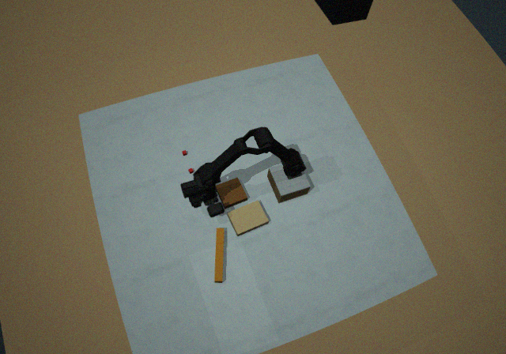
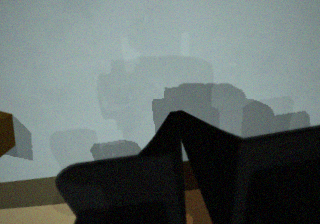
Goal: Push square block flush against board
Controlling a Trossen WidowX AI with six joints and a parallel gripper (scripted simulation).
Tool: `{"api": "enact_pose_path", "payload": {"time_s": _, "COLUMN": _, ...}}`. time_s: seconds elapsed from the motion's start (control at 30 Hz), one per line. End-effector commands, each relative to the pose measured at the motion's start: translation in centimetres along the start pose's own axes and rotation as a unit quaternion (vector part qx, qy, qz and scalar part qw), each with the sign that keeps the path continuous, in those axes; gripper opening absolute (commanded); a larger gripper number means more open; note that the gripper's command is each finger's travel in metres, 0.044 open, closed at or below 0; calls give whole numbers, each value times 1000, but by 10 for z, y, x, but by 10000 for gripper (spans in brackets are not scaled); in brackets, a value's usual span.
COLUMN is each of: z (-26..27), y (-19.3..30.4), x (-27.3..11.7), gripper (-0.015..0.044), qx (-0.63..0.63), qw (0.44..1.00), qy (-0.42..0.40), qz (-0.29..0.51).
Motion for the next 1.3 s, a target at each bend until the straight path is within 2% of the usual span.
{"api": "enact_pose_path", "payload": {"time_s": 0.0, "z": -1, "y": -7, "x": 1, "gripper": 0, "qx": 2, "qw": 1000, "qy": 1, "qz": 2}}
{"api": "enact_pose_path", "payload": {"time_s": 0.13, "z": -1, "y": -6, "x": -3, "gripper": 0, "qx": 0, "qw": 1000, "qy": 0, "qz": 0}}
{"api": "enact_pose_path", "payload": {"time_s": 0.27, "z": -1, "y": -7, "x": -50, "gripper": 0, "qx": 2, "qw": 1000, "qy": 1, "qz": 1}}
{"api": "enact_pose_path", "payload": {"time_s": 0.5, "z": -1, "y": -6, "x": -50, "gripper": 0, "qx": 0, "qw": 1000, "qy": 0, "qz": -1}}
{"api": "enact_pose_path", "payload": {"time_s": 0.77, "z": 11, "y": 77, "x": -65, "gripper": 0, "qx": 2, "qw": 1000, "qy": 0, "qz": 4}}
{"api": "enact_pose_path", "payload": {"time_s": 1.03, "z": 33, "y": 170, "x": -55, "gripper": 0, "qx": 4, "qw": 1000, "qy": 0, "qz": 9}}
{"api": "enact_pose_path", "payload": {"time_s": 1.2, "z": 35, "y": 178, "x": -50, "gripper": 0, "qx": 4, "qw": 1000, "qy": 0, "qz": 10}}
{"api": "enact_pose_path", "payload": {"time_s": 1.27, "z": 35, "y": 177, "x": -31, "gripper": 0, "qx": 4, "qw": 1000, "qy": 0, "qz": 10}}
Point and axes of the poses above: the point midway between the two fingers, 35 mm back from their tips, its own x axis out along the fingers, its own z axis across the jaws, y = z × x, the point moved 2 cm from there along -x, back along the fingers, and after that the axes turned 11 degrees about -x, right-handed, at the moved point
